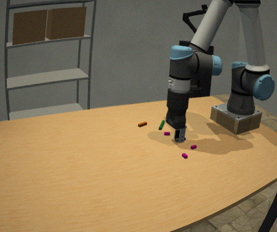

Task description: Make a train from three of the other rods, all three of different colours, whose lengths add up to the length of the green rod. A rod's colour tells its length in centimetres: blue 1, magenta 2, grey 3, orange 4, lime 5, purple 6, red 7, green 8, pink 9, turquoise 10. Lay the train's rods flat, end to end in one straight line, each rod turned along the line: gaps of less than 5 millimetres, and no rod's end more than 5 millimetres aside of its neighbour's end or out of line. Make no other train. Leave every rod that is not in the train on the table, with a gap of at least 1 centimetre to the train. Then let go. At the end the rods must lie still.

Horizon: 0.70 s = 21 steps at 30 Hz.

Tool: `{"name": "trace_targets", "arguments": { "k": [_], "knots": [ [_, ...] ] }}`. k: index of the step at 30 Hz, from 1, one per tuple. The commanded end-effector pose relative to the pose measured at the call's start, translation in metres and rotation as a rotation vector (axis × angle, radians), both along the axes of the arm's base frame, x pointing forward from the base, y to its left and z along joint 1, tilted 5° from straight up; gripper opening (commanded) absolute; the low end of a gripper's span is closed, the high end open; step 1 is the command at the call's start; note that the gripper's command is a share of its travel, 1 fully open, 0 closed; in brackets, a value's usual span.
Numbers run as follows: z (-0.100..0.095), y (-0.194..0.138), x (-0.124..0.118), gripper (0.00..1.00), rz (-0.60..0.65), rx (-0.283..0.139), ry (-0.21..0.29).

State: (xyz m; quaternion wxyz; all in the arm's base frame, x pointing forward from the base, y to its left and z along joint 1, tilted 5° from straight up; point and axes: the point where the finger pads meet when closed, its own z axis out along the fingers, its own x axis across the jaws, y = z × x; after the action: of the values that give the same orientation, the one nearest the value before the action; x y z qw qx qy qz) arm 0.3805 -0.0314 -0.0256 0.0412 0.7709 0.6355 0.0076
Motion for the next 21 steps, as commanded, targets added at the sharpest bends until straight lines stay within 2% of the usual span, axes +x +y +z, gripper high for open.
{"name": "trace_targets", "arguments": {
  "k": [1, 4, 6, 16, 21],
  "knots": [
    [0.009, 0.000, 0.000, 0.54, 0.000, -0.001, -0.002],
    [0.019, 0.001, -0.001, 0.54, 0.000, -0.001, -0.002],
    [0.019, 0.001, -0.001, 0.54, 0.000, -0.001, -0.002],
    [0.067, 0.003, -0.004, 0.54, 0.000, -0.001, -0.002],
    [0.084, 0.004, -0.005, 0.54, 0.000, -0.001, -0.002]
  ]
}}
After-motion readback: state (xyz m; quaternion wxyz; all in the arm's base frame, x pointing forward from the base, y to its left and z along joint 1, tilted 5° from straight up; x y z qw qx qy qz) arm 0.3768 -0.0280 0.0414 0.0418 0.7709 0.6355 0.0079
